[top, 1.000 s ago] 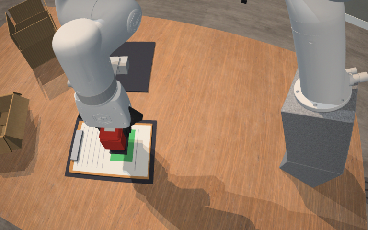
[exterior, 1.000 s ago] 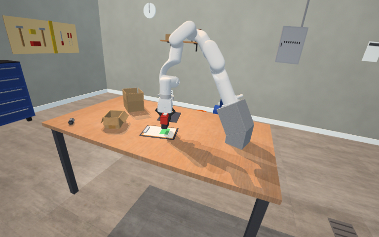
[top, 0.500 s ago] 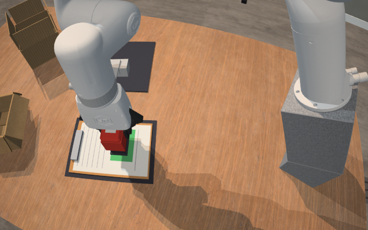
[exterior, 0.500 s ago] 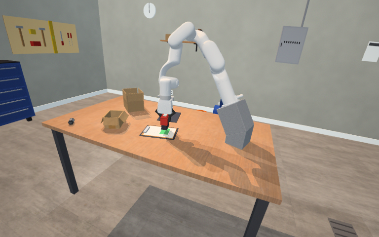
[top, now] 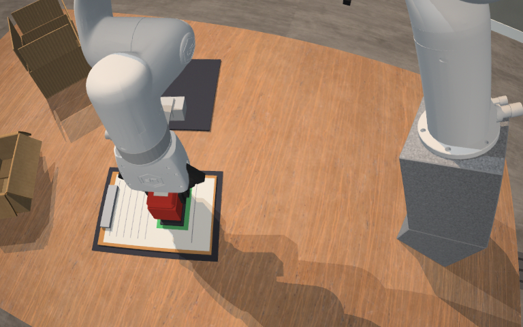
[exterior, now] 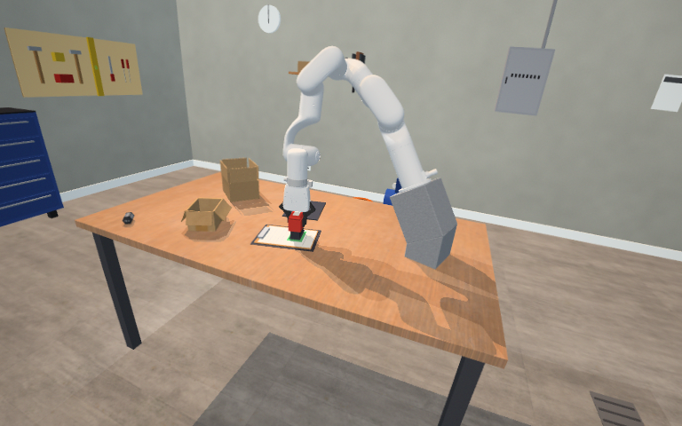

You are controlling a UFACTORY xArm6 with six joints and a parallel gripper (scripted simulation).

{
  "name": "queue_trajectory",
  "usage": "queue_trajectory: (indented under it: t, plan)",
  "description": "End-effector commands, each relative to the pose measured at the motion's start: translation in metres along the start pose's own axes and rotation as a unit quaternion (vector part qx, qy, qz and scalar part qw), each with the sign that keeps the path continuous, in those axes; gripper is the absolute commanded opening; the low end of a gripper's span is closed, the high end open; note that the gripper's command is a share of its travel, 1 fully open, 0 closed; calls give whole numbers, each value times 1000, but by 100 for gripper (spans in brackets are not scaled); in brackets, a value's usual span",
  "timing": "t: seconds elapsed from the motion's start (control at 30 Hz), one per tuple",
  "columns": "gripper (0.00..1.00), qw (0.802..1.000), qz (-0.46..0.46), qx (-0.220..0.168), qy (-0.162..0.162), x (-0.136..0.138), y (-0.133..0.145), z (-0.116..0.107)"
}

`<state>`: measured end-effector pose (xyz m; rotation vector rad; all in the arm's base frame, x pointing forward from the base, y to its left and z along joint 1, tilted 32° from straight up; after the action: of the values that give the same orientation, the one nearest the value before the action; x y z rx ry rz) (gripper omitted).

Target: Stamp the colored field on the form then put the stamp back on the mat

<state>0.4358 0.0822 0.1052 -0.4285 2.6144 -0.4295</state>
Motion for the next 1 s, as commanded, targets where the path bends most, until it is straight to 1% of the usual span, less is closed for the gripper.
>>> queue_trajectory:
  t: [0.0, 0.43, 0.53, 0.77, 0.97]
  plan:
    - [32, 1000, 0, 0, -2, -1, 0, 4]
    - [32, 1000, 0, 0, -2, -1, 0, 4]
    - [32, 1000, 0, 0, -2, -1, 0, 9]
    - [32, 1000, 0, 0, -2, -1, 0, 26]
    - [32, 1000, 0, 0, -2, -1, 0, 27]
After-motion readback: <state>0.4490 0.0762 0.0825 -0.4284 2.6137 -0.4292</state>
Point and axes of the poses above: the point where the finger pads meet when closed, its own z axis out along the fingers, its own x axis across the jaws, y = z × x, the point moved 8 cm from there along -z, back along the fingers, and after that the axes turned 11 degrees about -z, right-handed, at the moved point
